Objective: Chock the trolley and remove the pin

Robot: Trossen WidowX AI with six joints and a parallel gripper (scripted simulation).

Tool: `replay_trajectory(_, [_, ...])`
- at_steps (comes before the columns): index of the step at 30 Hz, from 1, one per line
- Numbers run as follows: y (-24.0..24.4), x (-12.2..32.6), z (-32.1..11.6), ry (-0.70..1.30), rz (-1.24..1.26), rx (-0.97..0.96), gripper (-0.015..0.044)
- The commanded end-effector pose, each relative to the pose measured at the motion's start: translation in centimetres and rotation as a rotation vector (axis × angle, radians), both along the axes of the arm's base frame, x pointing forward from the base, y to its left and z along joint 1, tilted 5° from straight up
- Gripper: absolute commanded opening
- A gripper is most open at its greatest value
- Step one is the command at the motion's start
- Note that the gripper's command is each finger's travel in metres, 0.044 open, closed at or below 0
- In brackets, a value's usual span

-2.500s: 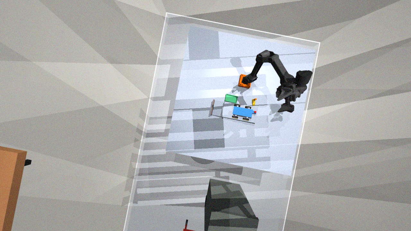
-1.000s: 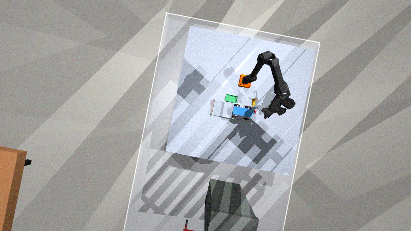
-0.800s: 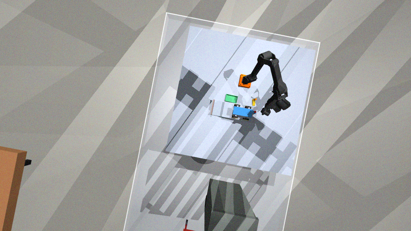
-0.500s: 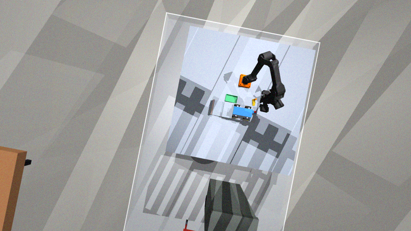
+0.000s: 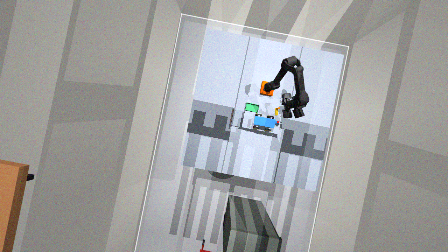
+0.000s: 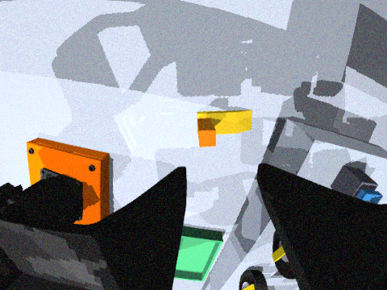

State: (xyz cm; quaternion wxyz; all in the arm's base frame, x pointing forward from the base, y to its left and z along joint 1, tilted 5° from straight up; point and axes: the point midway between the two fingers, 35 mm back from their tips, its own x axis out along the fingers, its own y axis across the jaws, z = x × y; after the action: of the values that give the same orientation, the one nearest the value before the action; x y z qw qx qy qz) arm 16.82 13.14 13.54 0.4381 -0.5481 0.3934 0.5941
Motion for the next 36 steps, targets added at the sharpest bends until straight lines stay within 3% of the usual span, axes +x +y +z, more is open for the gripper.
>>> replay_trajectory(1, [0.1,-0.2,-1.3,0.014,0.008,-0.004,0.019])
replay_trajectory(36, [0.5,-0.5,-7.2,0.014,0.008,-0.004,0.019])
